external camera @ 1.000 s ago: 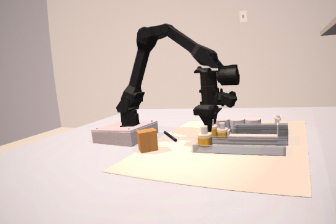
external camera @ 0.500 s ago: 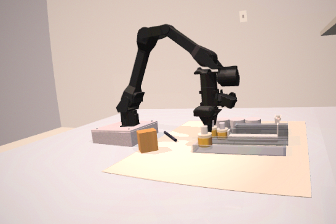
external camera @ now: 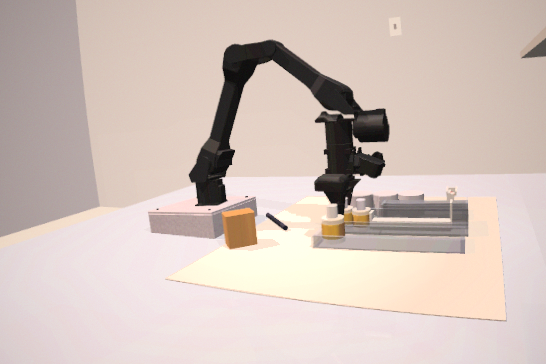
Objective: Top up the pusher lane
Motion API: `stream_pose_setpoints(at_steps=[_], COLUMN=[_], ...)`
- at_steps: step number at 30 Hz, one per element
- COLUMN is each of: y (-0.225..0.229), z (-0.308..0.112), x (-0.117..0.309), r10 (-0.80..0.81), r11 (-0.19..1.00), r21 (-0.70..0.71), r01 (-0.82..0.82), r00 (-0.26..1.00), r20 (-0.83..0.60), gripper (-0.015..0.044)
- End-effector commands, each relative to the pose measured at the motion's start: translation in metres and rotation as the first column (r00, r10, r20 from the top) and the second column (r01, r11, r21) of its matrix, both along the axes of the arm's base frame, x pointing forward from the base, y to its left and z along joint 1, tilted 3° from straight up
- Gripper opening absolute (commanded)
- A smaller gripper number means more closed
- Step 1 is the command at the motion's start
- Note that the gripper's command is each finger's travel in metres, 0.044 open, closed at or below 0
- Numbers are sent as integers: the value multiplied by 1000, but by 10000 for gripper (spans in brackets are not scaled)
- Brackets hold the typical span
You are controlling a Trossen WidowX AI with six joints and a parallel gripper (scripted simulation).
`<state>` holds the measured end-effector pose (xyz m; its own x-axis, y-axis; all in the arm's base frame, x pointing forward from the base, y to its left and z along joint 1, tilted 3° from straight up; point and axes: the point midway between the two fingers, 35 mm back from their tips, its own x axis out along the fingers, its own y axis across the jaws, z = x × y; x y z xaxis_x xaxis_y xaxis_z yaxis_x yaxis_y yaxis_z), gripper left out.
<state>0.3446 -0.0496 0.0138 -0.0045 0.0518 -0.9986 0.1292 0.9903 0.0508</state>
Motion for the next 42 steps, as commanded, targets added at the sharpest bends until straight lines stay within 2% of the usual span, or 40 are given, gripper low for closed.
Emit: stream_pose_setpoints(at_steps=[1, 42], y=[-1, 0], z=[-1, -3], x=[3, -3], r10=[-3, -3], r11=[1000, 1000], r21=[-3, -3], r01=[3, 3], r00=[1000, 1000], r20=[14, 13], gripper=[0, 0])
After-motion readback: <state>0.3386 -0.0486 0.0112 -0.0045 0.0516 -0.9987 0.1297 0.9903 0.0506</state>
